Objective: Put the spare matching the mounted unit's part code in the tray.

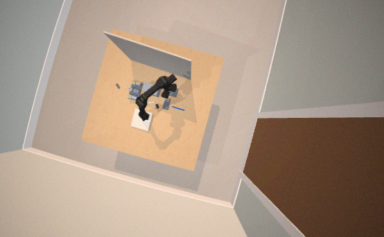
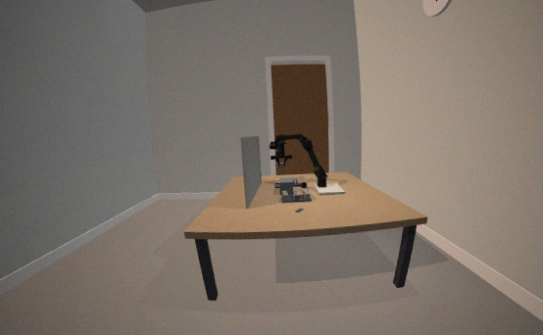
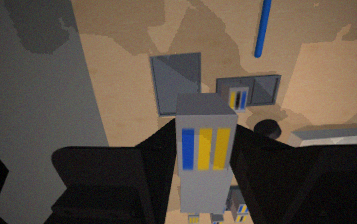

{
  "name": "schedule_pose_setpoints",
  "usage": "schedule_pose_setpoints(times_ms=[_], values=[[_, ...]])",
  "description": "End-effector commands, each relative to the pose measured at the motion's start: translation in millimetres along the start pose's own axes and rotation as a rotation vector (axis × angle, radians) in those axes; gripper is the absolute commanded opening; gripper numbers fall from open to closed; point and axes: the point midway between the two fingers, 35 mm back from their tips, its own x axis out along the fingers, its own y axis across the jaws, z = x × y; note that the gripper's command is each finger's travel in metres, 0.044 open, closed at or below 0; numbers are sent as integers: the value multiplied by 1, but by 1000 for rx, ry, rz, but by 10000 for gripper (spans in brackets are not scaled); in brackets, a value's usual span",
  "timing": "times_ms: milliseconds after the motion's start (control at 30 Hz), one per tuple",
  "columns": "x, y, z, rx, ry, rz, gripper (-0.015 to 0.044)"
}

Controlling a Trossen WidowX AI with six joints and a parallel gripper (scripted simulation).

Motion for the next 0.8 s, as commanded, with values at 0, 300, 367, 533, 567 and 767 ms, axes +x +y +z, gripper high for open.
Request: schedule_pose_setpoints(times_ms=[0, 300, 367, 533, 567, 767], values=[[0, 18, -4, 2, 0, 14, 0], [3, 21, -4, 2, 0, 14, 0], [4, 21, -4, 2, 0, 14, 0], [8, 22, -4, 2, 0, 14, 0], [9, 22, -4, 2, 0, 14, 0], [13, 23, -3, 2, 0, 14, 0]])
